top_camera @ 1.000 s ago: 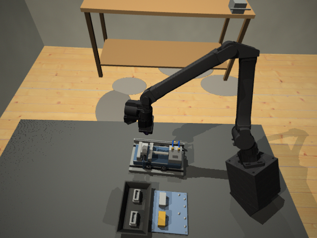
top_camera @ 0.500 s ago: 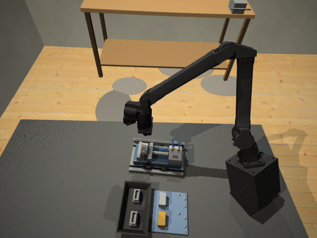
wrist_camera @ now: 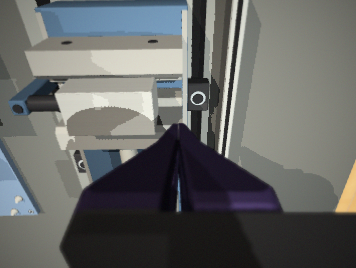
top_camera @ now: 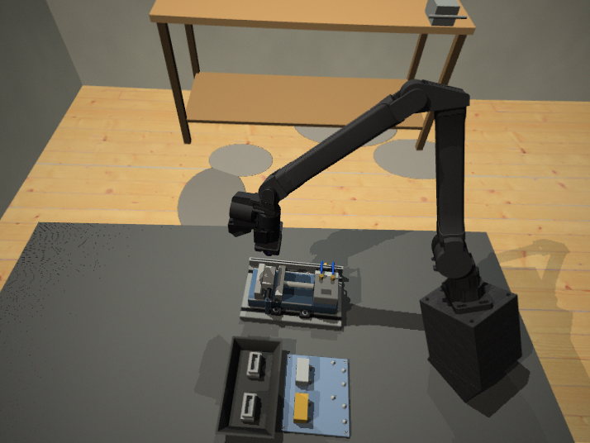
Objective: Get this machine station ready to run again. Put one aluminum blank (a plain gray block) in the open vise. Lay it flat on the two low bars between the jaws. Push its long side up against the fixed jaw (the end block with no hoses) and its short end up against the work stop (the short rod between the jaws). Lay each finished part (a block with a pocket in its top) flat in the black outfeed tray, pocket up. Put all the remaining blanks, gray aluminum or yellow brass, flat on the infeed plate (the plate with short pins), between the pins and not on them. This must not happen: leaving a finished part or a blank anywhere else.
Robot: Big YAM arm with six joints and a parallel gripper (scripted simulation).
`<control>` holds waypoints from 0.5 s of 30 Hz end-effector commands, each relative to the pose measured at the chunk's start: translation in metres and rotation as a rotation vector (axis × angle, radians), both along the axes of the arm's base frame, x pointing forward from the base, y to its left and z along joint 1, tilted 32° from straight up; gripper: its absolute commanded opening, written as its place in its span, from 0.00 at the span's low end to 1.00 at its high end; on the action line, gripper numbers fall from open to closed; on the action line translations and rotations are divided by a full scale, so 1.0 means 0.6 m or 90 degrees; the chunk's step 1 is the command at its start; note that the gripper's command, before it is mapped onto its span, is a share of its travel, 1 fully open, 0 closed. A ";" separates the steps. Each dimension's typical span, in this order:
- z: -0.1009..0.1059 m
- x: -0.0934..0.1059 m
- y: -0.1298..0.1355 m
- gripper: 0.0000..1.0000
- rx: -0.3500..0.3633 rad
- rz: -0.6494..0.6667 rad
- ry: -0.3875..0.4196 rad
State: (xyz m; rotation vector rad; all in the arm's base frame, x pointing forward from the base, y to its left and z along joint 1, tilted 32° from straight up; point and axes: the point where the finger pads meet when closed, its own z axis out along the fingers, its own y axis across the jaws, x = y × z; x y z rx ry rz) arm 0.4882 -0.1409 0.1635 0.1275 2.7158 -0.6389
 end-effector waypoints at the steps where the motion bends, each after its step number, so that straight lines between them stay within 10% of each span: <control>1: -0.042 -0.003 -0.016 0.00 0.001 0.000 0.023; 15: -0.061 0.001 -0.025 0.00 0.001 0.000 0.024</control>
